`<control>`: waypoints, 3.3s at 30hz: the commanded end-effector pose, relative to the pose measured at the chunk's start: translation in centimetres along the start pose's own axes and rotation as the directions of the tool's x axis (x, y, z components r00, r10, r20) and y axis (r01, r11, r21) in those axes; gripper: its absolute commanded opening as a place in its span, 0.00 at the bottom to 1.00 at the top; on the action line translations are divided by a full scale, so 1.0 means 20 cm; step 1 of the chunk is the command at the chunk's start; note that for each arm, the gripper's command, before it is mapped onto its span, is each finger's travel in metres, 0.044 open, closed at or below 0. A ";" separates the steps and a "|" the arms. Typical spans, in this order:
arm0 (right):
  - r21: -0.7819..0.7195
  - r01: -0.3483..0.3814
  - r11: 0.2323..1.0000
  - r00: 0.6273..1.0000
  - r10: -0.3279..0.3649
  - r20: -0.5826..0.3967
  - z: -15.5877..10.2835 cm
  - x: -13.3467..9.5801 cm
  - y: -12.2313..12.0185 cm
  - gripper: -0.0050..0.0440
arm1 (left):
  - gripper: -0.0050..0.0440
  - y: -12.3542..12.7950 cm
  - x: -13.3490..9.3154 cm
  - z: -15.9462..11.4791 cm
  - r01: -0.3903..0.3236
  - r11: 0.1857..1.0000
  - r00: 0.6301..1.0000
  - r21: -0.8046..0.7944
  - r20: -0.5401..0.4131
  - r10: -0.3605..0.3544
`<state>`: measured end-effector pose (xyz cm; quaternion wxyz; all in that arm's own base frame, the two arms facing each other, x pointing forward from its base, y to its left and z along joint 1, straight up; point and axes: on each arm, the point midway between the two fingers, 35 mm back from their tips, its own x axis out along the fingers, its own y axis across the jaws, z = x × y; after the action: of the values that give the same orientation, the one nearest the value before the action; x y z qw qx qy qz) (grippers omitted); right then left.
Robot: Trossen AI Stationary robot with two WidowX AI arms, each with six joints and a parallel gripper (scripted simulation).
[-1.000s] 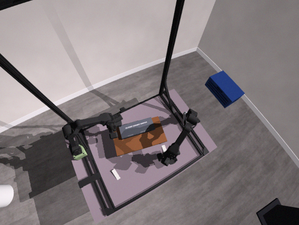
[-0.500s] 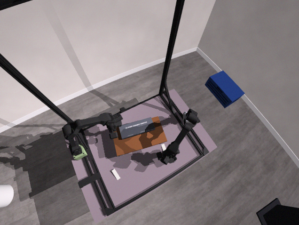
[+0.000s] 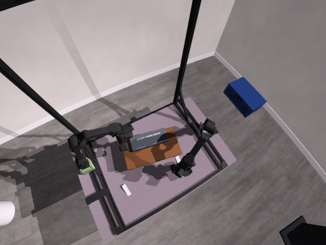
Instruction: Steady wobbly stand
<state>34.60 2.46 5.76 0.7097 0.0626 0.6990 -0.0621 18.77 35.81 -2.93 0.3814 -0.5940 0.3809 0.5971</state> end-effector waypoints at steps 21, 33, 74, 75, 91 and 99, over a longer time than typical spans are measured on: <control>0.003 0.002 1.000 1.000 -0.002 -0.015 0.00 0.04 0.00 0.10 | 0.10 0.00 0.00 -0.07 0.002 1.000 1.000 -0.003 -0.004 -0.002; 0.003 0.002 1.000 1.000 -0.002 -0.015 0.00 0.04 0.00 0.10 | 0.10 0.00 0.00 -0.13 0.002 1.000 1.000 -0.003 -0.004 -0.002; 0.003 0.002 1.000 1.000 -0.002 -0.015 0.00 0.04 0.00 0.10 | 0.10 0.00 0.00 -0.19 0.002 1.000 1.000 -0.003 -0.004 -0.002; 0.003 0.002 1.000 1.000 -0.002 -0.015 0.00 0.04 0.00 0.10 | 0.10 0.00 0.00 -0.19 0.002 1.000 1.000 -0.003 -0.004 -0.002; 0.003 0.002 1.000 1.000 -0.002 -0.015 0.00 0.04 0.00 0.10 | 0.10 0.00 0.00 -0.21 0.002 1.000 1.000 -0.003 -0.004 -0.002; 0.003 0.002 1.000 1.000 -0.002 -0.015 0.00 0.04 0.00 0.10 | 0.10 0.00 0.00 -0.23 0.002 1.000 1.000 -0.003 -0.004 -0.002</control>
<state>34.60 2.46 5.75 0.7097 0.0627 0.6989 -0.0621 20.48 32.02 -2.86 0.3817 -0.5942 0.3793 0.5978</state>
